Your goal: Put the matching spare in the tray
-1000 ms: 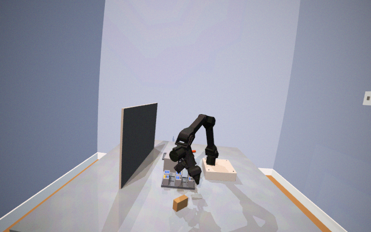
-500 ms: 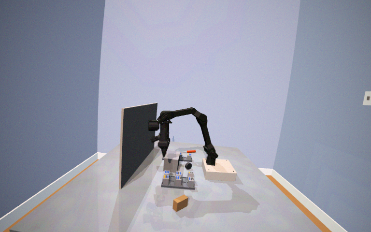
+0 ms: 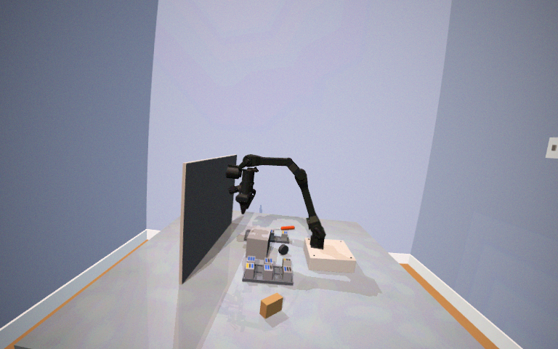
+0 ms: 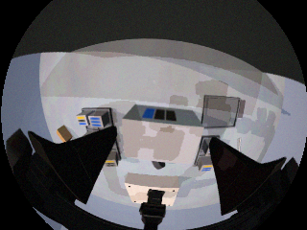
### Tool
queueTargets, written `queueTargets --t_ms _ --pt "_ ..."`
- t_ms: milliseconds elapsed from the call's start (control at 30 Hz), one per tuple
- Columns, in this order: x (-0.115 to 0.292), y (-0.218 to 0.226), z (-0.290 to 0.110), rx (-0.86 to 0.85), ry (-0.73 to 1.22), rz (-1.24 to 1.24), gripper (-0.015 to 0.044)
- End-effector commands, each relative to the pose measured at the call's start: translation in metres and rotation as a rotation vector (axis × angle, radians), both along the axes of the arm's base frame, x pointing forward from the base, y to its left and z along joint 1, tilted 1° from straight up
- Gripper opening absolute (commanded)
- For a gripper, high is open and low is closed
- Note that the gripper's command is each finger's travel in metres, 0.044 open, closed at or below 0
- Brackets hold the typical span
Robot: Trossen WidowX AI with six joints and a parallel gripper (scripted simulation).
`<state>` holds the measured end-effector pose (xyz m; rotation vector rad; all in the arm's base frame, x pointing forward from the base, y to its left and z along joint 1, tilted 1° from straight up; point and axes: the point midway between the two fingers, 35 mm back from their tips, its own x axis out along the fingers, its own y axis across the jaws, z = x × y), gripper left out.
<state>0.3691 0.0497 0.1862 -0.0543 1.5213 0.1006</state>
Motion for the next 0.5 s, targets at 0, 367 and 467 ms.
queueTargets --t_ms 0,367,467 --pt "0.0 -0.001 0.0 -0.007 0.002 0.013 0.044" --pt "-0.004 0.011 -0.001 -0.009 0.0 0.065 0.044" --pt "-0.025 0.057 -0.007 -0.017 -0.008 0.29 0.044"
